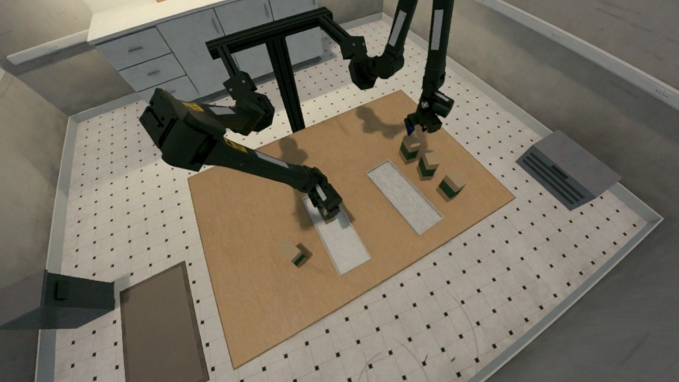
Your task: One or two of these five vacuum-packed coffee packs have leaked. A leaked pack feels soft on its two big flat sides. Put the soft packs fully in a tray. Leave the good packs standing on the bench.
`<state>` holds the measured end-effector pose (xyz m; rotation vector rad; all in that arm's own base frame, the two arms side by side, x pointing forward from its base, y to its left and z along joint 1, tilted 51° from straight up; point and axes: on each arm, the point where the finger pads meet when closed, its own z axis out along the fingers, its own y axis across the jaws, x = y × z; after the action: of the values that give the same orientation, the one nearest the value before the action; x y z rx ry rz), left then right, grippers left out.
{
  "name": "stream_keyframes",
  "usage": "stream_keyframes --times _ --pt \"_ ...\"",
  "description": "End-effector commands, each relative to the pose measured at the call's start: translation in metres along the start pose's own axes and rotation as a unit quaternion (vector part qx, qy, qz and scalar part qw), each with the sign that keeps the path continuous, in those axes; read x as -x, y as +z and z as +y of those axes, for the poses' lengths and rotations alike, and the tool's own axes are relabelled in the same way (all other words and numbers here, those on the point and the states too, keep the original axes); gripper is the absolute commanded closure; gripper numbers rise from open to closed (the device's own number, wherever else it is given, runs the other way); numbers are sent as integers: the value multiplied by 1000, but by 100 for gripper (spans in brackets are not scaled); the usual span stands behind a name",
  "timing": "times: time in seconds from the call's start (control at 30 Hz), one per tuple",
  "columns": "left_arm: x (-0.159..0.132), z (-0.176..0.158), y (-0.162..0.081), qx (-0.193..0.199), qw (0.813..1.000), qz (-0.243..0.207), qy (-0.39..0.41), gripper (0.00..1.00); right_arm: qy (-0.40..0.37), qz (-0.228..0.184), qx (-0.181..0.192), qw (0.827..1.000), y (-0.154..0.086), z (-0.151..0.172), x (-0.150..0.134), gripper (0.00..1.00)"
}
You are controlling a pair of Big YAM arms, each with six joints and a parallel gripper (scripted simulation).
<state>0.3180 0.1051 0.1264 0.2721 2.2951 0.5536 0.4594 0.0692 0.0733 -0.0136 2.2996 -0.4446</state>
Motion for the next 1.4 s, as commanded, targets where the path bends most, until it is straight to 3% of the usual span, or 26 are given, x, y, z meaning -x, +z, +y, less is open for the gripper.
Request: stream_keyframes --times 0.0,0.47,0.5,1.37 --pt "4 2 0 2 1000 -3 -1 21 2 -7 3 1000 -2 2 5 74" --pt "4 2 0 2 1000 -3 -1 21 2 -7 3 1000 -1 2 5 74" --pt "4 2 0 2 1000 -3 -1 21 2 -7 3 1000 -1 2 5 21" --pt "4 2 0 2 1000 -3 -1 21 2 -7 3 1000 -1 2 5 21"
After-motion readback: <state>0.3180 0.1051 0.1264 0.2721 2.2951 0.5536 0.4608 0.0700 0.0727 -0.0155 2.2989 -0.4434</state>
